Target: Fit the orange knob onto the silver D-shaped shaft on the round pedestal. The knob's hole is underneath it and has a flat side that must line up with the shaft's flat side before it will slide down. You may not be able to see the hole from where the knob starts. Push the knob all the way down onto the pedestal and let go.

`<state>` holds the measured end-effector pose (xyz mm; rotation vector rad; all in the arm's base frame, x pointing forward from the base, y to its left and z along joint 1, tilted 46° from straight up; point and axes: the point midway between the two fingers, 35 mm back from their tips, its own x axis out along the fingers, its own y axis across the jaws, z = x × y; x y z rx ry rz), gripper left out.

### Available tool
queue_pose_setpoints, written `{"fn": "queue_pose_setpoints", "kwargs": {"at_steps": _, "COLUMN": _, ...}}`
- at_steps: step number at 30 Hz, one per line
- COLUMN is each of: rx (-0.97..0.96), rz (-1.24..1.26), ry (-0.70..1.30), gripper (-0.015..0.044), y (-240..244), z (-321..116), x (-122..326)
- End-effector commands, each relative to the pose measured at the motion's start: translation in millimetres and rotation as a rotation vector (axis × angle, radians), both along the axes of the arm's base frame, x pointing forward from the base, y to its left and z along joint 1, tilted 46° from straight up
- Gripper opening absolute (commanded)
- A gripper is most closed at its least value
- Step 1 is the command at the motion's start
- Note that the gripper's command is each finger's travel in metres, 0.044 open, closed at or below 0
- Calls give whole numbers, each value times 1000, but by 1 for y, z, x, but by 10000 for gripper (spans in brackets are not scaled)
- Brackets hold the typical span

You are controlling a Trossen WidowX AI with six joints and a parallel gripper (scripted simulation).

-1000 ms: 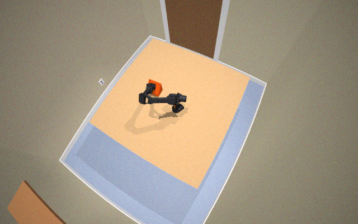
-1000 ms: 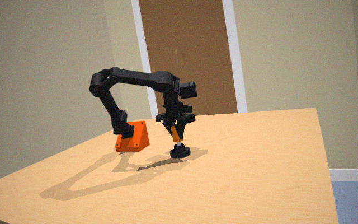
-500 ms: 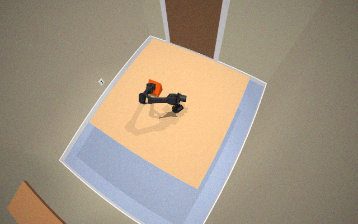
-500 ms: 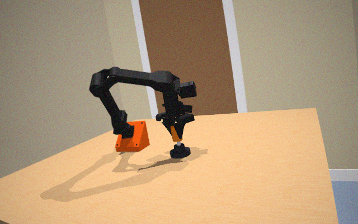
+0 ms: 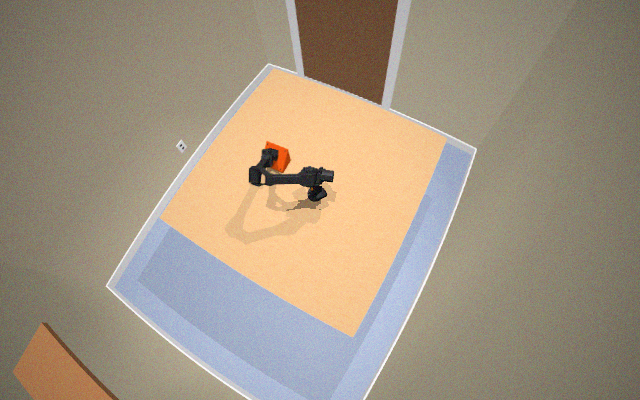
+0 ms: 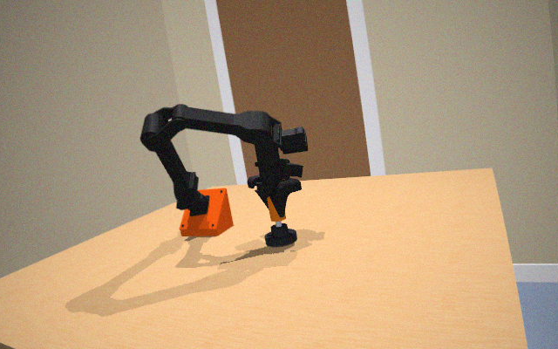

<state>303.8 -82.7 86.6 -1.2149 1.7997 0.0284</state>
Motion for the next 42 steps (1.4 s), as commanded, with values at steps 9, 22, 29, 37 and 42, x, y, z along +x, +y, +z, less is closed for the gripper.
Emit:
{"fn": "queue_pose_setpoints", "kwargs": {"at_steps": 9, "rx": -6, "rz": -4, "ry": -8, "gripper": 0, "y": -2, "z": 1, "x": -2}}
{"fn": "queue_pose_setpoints", "kwargs": {"at_steps": 22, "rx": -10, "rz": -42, "ry": -48, "gripper": 0, "y": 1, "z": 5, "x": -1}}
{"fn": "queue_pose_setpoints", "kwargs": {"at_steps": 29, "rx": -21, "rz": -150, "ry": -159, "gripper": 0, "y": 2, "z": 2, "x": 1}}
{"fn": "queue_pose_setpoints", "kwargs": {"at_steps": 37, "rx": -21, "rz": -149, "ry": -159, "gripper": 0, "y": -1, "z": 1, "x": 0}}
{"fn": "queue_pose_setpoints", "kwargs": {"at_steps": 42, "rx": -21, "rz": -149, "ry": -159, "gripper": 0, "y": -2, "z": 1, "x": -2}}
